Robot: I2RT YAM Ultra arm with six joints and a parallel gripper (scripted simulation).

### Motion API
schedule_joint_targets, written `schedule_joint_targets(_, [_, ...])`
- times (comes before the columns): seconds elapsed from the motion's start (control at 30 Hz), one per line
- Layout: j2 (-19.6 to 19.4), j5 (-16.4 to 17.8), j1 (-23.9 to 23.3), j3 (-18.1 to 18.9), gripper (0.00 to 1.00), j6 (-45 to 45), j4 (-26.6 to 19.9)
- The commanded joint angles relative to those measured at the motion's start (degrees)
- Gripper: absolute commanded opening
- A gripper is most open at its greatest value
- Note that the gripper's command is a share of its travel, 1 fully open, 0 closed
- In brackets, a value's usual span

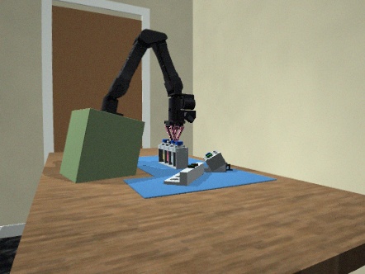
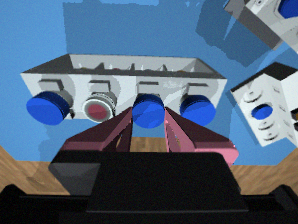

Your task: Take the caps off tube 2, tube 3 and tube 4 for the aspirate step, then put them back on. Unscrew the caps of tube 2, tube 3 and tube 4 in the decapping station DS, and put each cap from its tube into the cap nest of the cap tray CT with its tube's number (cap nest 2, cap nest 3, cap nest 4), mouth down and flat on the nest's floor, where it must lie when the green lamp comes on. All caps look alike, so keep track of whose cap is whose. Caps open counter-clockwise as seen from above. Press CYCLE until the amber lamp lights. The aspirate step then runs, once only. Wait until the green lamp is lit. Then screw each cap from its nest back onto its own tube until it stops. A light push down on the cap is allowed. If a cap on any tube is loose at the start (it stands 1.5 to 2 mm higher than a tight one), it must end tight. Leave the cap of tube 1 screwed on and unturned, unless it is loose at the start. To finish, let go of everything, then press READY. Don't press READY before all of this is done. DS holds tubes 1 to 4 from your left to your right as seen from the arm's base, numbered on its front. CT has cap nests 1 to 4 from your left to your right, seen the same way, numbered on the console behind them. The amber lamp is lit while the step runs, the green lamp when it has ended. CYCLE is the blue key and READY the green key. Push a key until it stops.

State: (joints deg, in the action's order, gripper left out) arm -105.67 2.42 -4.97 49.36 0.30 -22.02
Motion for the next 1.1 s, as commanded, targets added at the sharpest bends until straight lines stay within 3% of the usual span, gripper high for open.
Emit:
schedule_joint_targets(0.0, [0.4, 0.0, -0.1, 0.4, 0.0, -0.1, 0.0])
schedule_joint_targets(0.2, [0.4, 0.0, 0.0, 0.4, 0.0, -0.1, 0.0])
schedule_joint_targets(0.47, [5.0, 0.1, -0.2, 1.3, 0.0, 0.1, -5.5])
schedule_joint_targets(0.8, [7.0, 0.1, -0.4, 2.0, 0.0, 0.2, -8.2])
schedule_joint_targets(0.97, [8.7, 1.7, -8.5, -1.3, 0.0, -15.5, -7.1])
schedule_joint_targets(1.07, [8.8, 2.1, -10.2, -1.7, 0.0, -18.8, -6.9])
